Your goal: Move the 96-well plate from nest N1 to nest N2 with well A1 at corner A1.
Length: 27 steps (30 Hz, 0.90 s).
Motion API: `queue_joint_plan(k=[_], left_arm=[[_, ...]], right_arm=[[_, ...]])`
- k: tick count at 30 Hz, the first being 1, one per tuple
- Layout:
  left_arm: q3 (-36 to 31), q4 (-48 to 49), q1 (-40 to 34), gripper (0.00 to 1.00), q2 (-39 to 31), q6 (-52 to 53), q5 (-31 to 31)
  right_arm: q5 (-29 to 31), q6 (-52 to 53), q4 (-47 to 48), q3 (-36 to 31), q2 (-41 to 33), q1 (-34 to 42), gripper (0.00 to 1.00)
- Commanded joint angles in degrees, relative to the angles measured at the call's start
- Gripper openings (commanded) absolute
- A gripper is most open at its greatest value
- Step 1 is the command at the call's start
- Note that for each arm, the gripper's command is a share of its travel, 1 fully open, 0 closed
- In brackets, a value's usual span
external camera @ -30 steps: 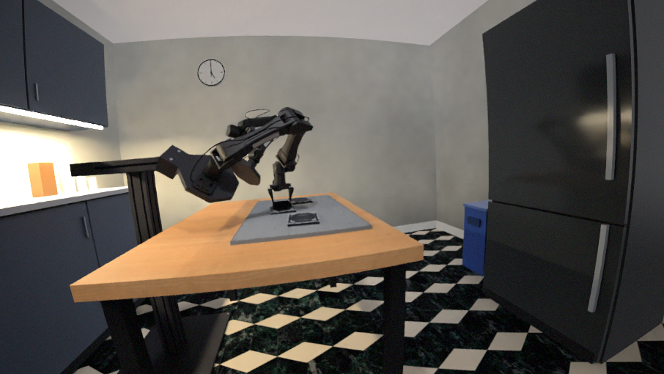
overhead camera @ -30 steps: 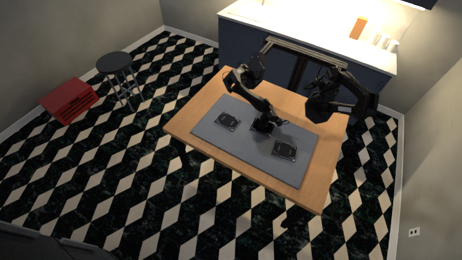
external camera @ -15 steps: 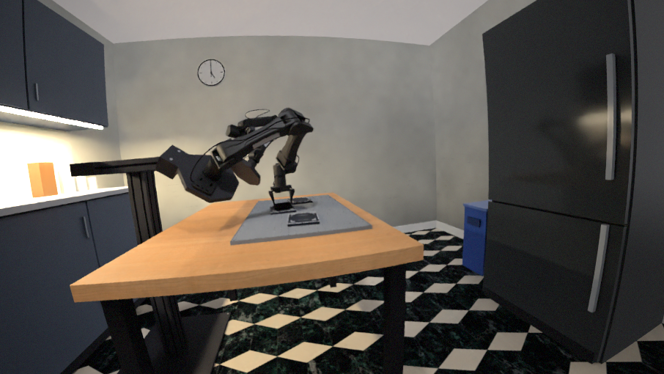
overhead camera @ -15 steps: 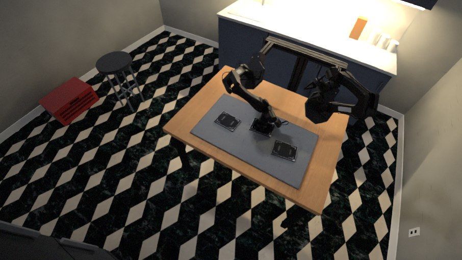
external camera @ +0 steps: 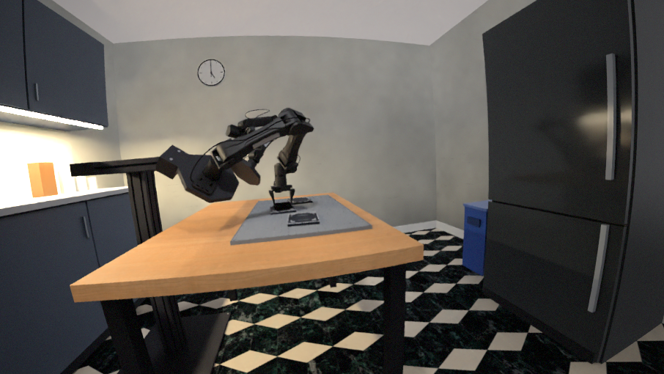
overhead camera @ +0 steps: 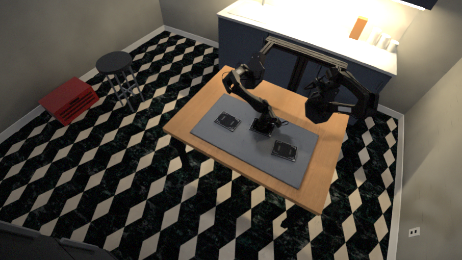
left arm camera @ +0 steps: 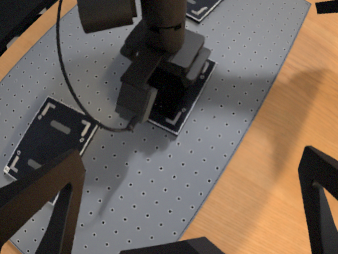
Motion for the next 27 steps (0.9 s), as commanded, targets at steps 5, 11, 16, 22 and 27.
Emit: queue_joint_plan(k=[5, 11, 16, 22, 27], left_arm=[[2.2, -0.7, -0.7, 1.00, 1.0, -0.4, -0.8], [2.2, -0.7, -0.7, 1.00, 1.0, -0.4, -0.8], [2.2, -0.7, -0.7, 1.00, 1.0, -0.4, -0.8], [2.2, -0.7, -0.7, 1.00, 1.0, -0.4, -0.8], [2.2, -0.7, -0.7, 1.00, 1.0, -0.4, -0.8]], right_arm=[[-0.9, 0.8, -1.9, 1.4, 0.6, 0.1, 0.78], [-0.9, 2.2, -3.9, 1.6, -1.2, 1.4, 0.78], [-0.9, 2.3, -4.0, 1.6, -1.2, 1.4, 0.78], [-0.9, 2.3, -4.0, 1.7, -1.2, 1.4, 0.78], [-0.9, 2.2, -4.1, 1.7, -1.2, 1.4, 0.78]])
